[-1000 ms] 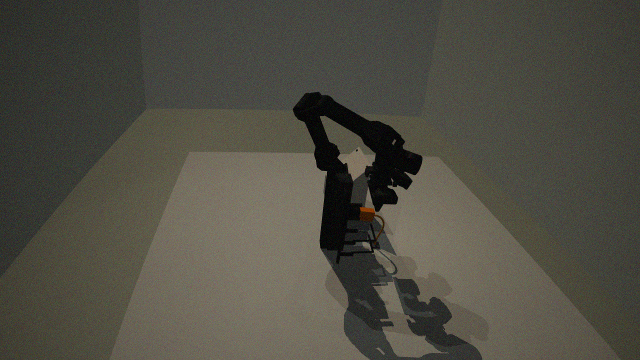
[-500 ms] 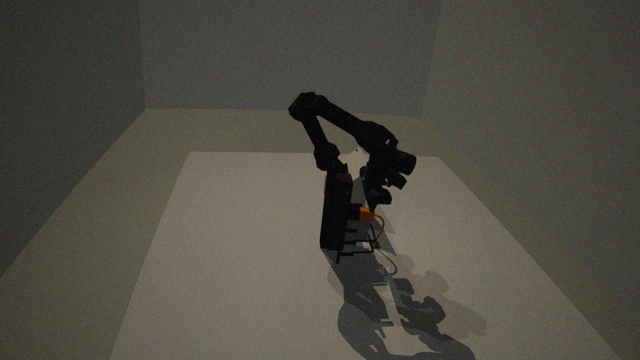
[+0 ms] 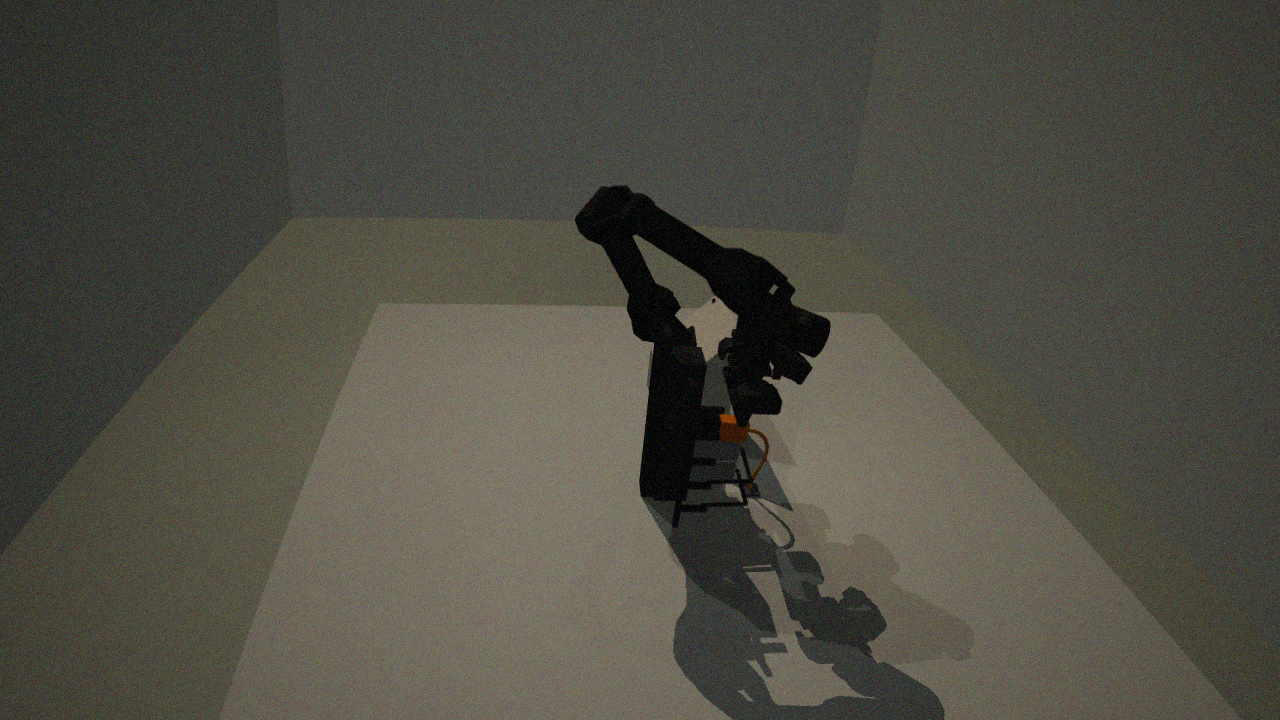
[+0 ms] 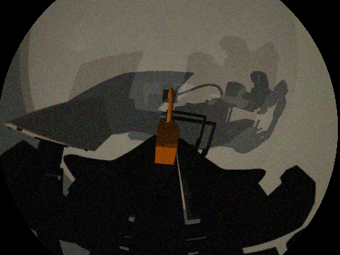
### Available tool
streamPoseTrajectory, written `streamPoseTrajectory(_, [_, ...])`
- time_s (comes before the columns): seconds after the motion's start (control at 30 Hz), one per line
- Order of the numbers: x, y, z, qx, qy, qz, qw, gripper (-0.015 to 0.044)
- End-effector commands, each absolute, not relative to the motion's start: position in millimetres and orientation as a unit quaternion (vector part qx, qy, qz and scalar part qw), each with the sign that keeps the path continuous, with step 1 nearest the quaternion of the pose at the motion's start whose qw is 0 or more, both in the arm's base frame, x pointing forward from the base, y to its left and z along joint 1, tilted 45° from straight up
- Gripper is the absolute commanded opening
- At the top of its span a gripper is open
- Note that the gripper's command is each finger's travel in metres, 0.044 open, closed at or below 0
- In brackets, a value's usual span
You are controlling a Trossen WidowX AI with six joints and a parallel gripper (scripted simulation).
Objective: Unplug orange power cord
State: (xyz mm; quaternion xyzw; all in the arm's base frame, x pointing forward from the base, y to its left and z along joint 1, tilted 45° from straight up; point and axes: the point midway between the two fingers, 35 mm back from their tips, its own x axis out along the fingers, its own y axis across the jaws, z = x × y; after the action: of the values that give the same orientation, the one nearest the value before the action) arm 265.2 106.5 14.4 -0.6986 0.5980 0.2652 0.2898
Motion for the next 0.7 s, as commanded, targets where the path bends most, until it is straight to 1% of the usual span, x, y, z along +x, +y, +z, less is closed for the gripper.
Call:
streamPoseTrajectory(0.0, [265,107,15,-0.699,0.598,0.266,0.289,0.0055])
streamPoseTrajectory(0.17, [265,107,15,-0.699,0.598,0.266,0.289,0.0021])
streamPoseTrajectory(0.2, [265,107,15,-0.699,0.598,0.266,0.289,0.0])
streamPoseTrajectory(0.67, [266,122,2,-0.699,0.598,0.266,0.289,0.0])
